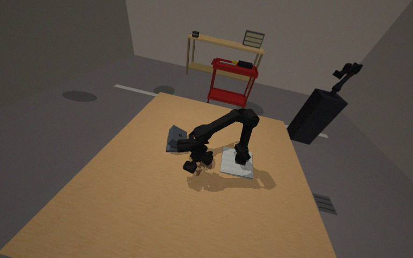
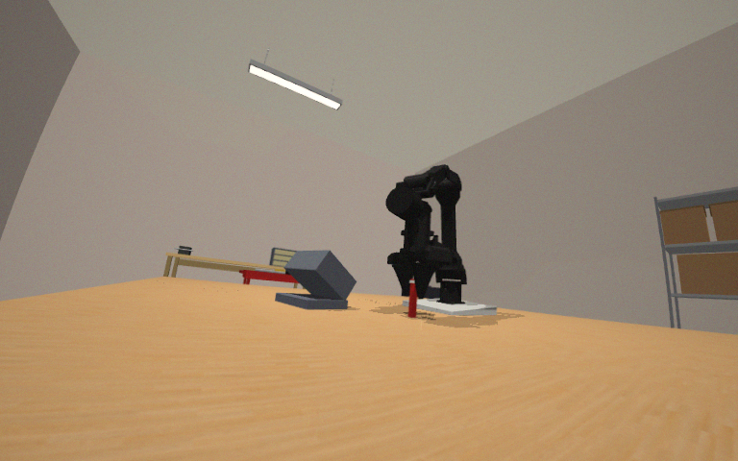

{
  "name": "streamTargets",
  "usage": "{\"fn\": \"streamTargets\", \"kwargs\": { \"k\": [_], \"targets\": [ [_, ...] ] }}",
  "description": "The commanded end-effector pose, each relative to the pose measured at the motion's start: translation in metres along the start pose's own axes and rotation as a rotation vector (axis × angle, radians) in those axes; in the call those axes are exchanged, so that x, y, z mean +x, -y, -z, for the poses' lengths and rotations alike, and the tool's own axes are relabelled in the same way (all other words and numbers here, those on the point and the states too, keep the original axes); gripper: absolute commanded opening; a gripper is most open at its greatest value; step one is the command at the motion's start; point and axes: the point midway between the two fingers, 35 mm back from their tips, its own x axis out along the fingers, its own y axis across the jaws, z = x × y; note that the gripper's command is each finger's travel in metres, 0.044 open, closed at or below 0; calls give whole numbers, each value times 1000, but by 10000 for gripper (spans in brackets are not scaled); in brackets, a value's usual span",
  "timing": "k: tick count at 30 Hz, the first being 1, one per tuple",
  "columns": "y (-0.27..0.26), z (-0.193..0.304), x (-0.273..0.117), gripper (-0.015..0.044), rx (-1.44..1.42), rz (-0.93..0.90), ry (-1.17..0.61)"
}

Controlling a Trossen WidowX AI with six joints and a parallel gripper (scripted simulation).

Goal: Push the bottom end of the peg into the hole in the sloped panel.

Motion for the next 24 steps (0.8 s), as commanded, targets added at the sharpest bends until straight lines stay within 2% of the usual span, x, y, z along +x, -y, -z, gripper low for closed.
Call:
{"fn": "streamTargets", "kwargs": {
  "k": [1,7,10,16,24],
  "targets": [
    [0,0,-1,177,0,0,-1],
    [0,0,-1,20,0,0,-1],
    [0,0,-1,0,0,0,-1],
    [0,0,-2,0,0,0,-1],
    [2,2,-28,0,2,-1,-1]
  ]
}}
